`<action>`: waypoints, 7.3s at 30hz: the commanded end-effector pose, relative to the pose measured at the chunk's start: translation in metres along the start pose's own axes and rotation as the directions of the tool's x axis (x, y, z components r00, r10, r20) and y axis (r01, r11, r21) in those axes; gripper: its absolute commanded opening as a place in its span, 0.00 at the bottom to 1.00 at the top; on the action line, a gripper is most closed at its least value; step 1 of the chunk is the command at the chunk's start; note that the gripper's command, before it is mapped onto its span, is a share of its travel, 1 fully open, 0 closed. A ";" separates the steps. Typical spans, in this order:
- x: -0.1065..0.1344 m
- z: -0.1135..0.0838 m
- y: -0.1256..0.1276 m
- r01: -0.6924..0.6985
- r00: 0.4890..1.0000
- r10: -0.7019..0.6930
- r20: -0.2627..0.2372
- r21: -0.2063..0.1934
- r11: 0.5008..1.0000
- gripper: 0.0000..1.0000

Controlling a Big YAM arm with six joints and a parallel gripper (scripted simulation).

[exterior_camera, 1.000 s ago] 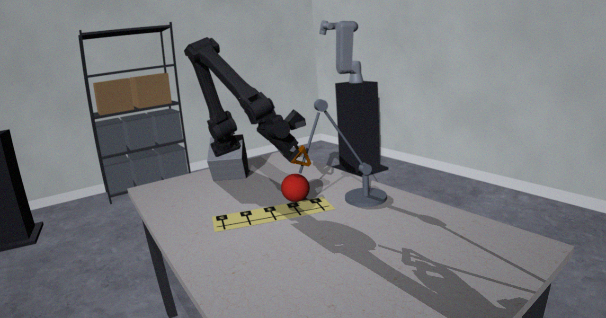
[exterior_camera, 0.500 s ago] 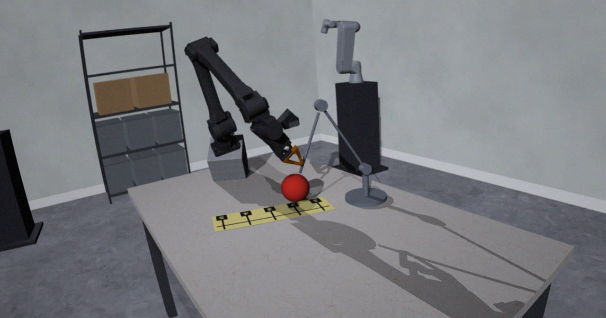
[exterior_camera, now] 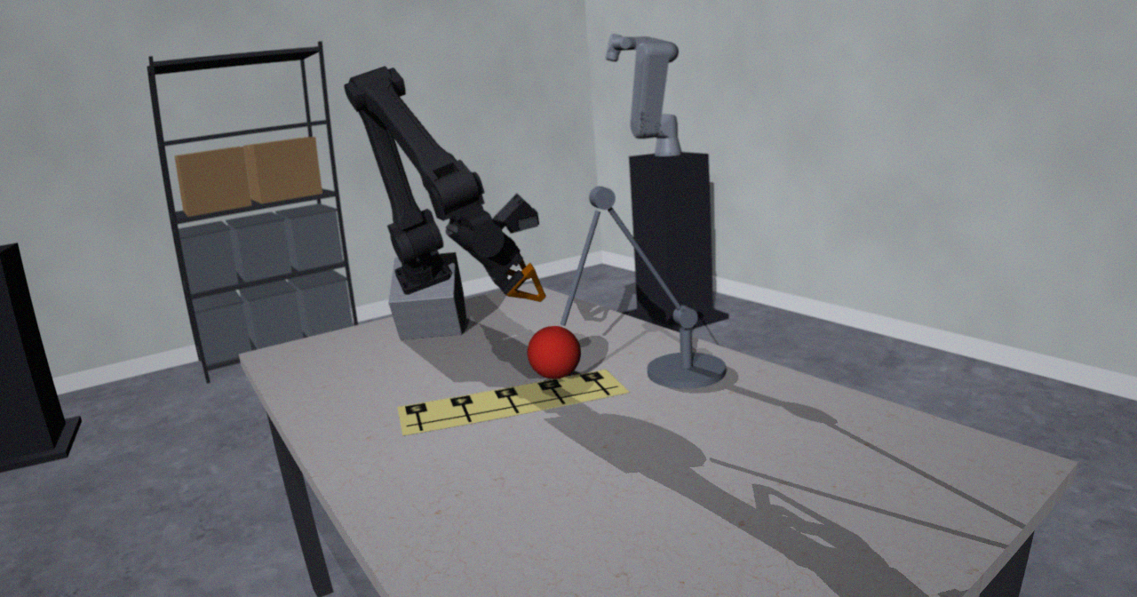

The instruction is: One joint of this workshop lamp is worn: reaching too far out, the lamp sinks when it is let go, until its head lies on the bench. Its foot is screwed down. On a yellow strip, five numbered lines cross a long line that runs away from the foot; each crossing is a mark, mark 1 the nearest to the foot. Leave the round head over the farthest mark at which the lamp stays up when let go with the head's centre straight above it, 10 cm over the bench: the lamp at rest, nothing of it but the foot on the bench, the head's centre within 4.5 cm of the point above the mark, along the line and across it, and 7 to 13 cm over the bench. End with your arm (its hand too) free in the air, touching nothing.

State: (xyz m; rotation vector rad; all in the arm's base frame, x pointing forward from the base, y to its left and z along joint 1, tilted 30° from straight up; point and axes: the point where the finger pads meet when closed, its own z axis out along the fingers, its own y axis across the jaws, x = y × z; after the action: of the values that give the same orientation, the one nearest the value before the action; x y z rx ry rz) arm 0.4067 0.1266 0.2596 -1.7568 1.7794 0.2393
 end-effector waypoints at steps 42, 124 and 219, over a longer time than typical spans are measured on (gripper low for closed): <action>-0.012 -0.059 0.000 -0.038 0.999 0.037 -0.012 -0.037 0.999 1.00; -0.033 0.007 -0.027 0.119 0.990 -0.104 -0.094 0.168 0.979 1.00; -0.018 0.042 -0.034 0.110 0.991 -0.096 -0.090 0.175 0.978 0.00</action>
State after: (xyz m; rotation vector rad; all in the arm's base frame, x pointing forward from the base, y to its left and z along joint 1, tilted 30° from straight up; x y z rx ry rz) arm 0.4506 0.1731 0.2419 -1.7513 1.7017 -0.0161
